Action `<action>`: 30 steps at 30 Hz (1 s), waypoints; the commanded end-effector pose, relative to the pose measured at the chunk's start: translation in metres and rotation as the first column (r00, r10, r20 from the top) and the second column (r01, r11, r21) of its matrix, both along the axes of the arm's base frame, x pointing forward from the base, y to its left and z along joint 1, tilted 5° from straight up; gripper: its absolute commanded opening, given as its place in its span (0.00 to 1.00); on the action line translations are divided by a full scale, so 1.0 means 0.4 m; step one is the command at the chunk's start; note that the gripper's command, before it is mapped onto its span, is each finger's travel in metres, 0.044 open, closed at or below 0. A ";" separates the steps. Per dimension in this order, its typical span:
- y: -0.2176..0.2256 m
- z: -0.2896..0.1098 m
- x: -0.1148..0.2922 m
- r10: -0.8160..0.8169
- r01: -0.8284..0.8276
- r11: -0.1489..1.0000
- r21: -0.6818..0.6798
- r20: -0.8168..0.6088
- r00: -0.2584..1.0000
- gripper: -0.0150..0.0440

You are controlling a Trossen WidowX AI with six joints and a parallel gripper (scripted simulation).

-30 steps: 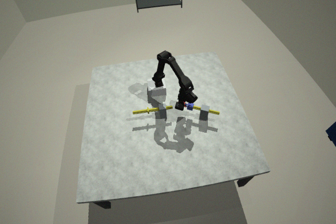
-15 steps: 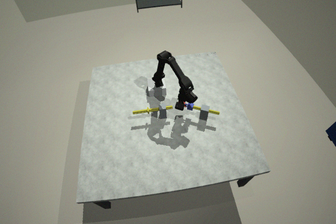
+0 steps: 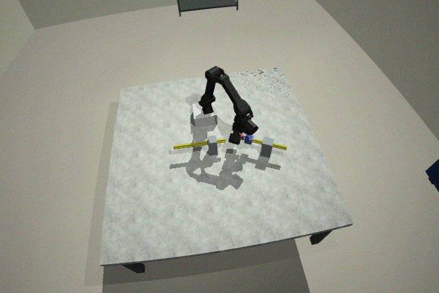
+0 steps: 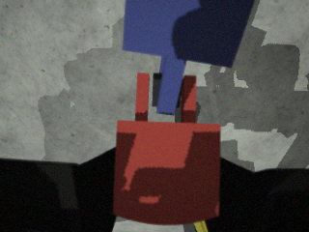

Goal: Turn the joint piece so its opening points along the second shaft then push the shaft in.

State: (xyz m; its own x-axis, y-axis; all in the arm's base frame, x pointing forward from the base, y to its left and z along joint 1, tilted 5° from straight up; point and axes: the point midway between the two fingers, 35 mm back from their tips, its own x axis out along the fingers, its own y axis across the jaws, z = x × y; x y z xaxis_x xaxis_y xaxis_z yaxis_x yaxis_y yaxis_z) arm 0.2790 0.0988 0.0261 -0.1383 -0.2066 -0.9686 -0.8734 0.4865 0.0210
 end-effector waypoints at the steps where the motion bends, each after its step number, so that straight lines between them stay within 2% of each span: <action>1: 0.000 -0.002 0.000 0.001 -0.001 1.000 0.001 -0.001 1.000 0.56; 19: 0.000 -0.002 0.000 0.001 -0.001 1.000 0.001 -0.001 1.000 0.56; 21: 0.000 0.000 0.000 0.000 0.000 1.000 0.000 0.000 1.000 0.50; 26: 0.000 0.000 0.000 0.000 0.000 1.000 0.000 0.000 1.000 0.50; 30: 0.000 0.000 0.000 0.000 0.000 1.000 0.000 0.000 1.000 0.33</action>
State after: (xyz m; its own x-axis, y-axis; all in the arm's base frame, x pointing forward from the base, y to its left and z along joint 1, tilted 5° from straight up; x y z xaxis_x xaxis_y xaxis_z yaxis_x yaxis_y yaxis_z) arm 0.2790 0.0988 0.0261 -0.1383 -0.2066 -0.9686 -0.8734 0.4865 0.0210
